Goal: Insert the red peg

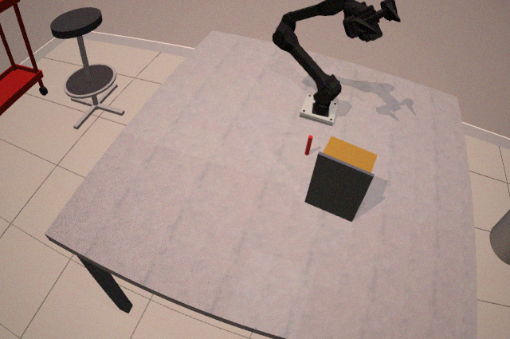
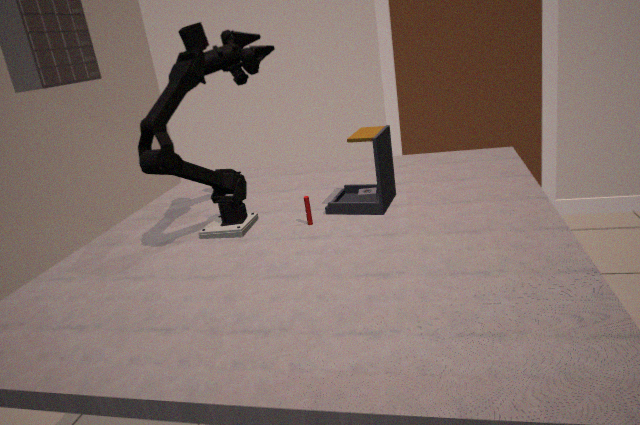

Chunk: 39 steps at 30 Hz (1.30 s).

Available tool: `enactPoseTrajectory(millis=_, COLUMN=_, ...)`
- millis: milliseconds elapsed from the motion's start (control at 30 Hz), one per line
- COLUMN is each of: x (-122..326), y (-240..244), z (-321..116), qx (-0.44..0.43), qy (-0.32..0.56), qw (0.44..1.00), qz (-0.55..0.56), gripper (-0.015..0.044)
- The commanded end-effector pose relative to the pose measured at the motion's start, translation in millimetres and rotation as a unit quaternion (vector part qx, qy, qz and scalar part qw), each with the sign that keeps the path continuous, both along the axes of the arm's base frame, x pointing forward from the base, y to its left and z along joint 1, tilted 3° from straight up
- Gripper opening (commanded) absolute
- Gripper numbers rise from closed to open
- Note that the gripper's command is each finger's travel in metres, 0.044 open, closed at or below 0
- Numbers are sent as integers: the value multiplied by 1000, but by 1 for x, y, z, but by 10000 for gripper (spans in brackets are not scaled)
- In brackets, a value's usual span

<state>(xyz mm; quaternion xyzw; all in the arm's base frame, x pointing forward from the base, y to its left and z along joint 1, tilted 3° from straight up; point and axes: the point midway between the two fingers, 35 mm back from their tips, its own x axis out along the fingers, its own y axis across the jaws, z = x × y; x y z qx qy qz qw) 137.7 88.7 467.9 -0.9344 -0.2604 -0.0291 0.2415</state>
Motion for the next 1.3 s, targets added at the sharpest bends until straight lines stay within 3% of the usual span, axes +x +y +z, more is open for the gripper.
enactPoseTrajectory(millis=0, x=12, y=10, z=-18, qx=-28, qy=18, qw=999, qz=-19, gripper=440)
enactPoseTrajectory(millis=600, x=64, y=13, z=-97, qx=-124, qy=100, qw=980, qz=-116, gripper=440)
enactPoseTrajectory(millis=1267, x=108, y=-25, z=-195, qx=-194, qy=226, qw=930, qz=-214, gripper=440)
